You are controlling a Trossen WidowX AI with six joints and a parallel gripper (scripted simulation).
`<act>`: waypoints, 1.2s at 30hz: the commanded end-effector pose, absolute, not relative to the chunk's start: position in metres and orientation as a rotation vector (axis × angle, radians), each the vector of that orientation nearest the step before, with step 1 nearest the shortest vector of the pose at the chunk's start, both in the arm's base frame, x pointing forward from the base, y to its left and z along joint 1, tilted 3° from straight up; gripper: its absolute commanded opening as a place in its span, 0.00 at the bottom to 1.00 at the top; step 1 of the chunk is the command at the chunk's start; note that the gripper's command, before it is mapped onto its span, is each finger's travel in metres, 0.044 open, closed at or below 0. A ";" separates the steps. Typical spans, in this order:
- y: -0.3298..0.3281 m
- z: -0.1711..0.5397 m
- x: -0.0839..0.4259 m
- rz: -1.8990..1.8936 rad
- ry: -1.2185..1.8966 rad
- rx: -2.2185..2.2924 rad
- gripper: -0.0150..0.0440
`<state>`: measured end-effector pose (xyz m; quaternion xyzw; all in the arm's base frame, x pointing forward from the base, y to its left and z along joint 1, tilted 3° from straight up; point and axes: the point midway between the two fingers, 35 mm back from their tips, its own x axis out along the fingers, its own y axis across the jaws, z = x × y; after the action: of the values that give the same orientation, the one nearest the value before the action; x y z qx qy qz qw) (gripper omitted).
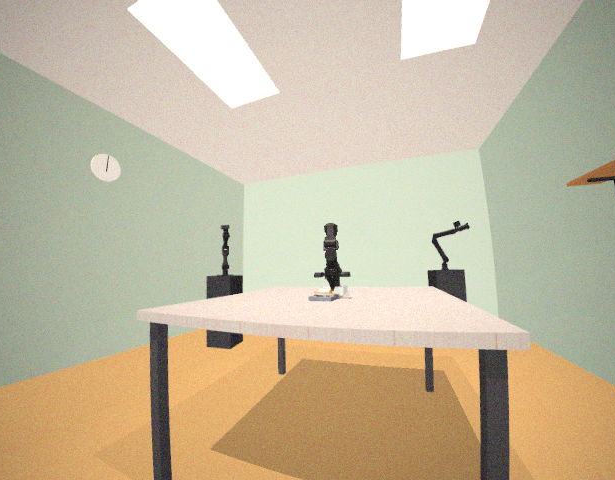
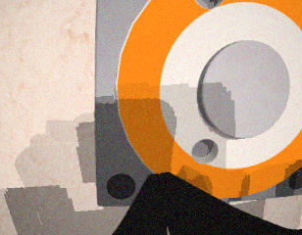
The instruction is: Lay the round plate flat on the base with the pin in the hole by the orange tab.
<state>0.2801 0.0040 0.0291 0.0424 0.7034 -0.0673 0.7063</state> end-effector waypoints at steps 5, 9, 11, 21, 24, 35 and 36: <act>-0.003 0.027 0.270 -0.153 1.572 0.090 0.25; -0.007 0.028 0.268 -0.154 1.572 0.090 0.25; -0.008 0.028 0.267 -0.154 1.572 0.089 0.25; -0.018 0.029 0.261 -0.154 1.573 0.089 0.25; -0.020 0.030 0.259 -0.154 1.573 0.089 0.25; -0.032 0.031 0.256 -0.155 1.573 0.088 0.25; -0.034 0.031 0.256 -0.155 1.573 0.088 0.25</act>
<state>0.2572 -0.0276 0.0303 0.0412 0.7074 -0.0679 0.7024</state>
